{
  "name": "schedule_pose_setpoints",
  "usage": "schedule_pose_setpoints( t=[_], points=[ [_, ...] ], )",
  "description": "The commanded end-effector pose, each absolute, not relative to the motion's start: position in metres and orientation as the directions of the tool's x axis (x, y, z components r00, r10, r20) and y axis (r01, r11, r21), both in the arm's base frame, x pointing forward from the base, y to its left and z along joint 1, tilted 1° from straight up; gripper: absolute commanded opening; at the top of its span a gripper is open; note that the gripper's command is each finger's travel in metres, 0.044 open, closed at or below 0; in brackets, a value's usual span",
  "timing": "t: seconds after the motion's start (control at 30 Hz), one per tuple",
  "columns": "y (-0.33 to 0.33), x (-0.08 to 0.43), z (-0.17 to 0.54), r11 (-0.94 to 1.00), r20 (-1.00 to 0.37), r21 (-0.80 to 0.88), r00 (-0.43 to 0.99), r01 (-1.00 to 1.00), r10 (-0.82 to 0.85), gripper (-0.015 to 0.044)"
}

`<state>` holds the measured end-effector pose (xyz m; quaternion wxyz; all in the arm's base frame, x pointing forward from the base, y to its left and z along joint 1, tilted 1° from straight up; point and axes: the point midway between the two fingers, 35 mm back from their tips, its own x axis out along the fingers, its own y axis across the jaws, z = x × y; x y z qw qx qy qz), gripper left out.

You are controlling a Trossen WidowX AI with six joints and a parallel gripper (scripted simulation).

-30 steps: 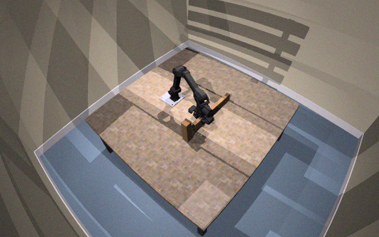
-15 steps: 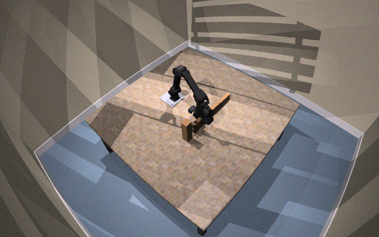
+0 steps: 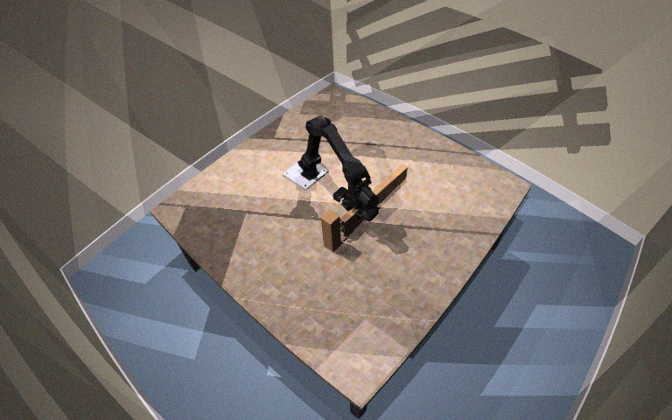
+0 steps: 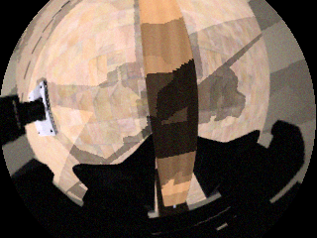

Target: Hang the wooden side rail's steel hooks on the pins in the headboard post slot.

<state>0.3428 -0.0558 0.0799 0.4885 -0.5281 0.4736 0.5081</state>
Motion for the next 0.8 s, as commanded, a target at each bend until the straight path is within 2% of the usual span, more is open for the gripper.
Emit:
schedule_pose_setpoints(
  t=[0.0,0.77],
  points=[
    [-0.0573,0.3453,0.0829,-0.079,-0.999,-0.043,0.043,-0.996,-0.008,0.0],
    [-0.0597,0.3456,0.0823,-0.079,-0.999,-0.043,0.043,-0.996,-0.008,0.0]
  ],
)
